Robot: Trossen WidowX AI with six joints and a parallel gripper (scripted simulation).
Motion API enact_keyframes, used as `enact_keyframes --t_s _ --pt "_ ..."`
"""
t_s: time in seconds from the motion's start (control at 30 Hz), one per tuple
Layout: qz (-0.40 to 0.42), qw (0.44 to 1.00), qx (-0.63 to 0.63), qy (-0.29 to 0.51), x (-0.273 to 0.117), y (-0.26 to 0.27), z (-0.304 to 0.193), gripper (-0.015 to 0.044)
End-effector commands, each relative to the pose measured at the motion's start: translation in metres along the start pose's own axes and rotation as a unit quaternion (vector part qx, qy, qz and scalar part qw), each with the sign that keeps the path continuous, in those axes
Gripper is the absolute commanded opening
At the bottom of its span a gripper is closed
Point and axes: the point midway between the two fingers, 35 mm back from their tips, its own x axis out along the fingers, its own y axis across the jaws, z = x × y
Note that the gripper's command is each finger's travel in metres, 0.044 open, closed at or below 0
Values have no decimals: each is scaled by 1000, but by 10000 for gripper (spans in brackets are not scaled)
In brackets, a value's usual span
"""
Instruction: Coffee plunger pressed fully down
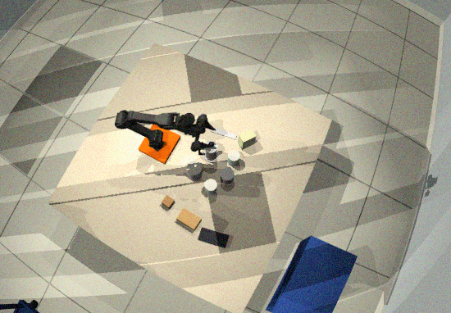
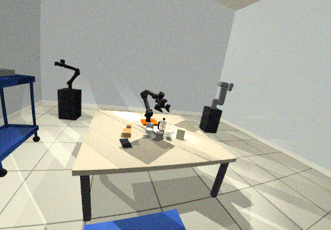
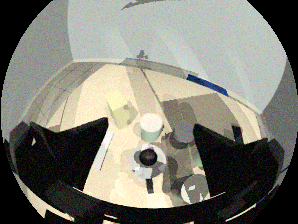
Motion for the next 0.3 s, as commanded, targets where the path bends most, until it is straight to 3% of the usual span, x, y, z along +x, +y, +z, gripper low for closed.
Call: enact_keyframes --t_s 0.0,0.27 --pt "-3 1000 2 6 -8 -1 1 440" --pt "-3 1000 2 6 -7 -1 0 440"
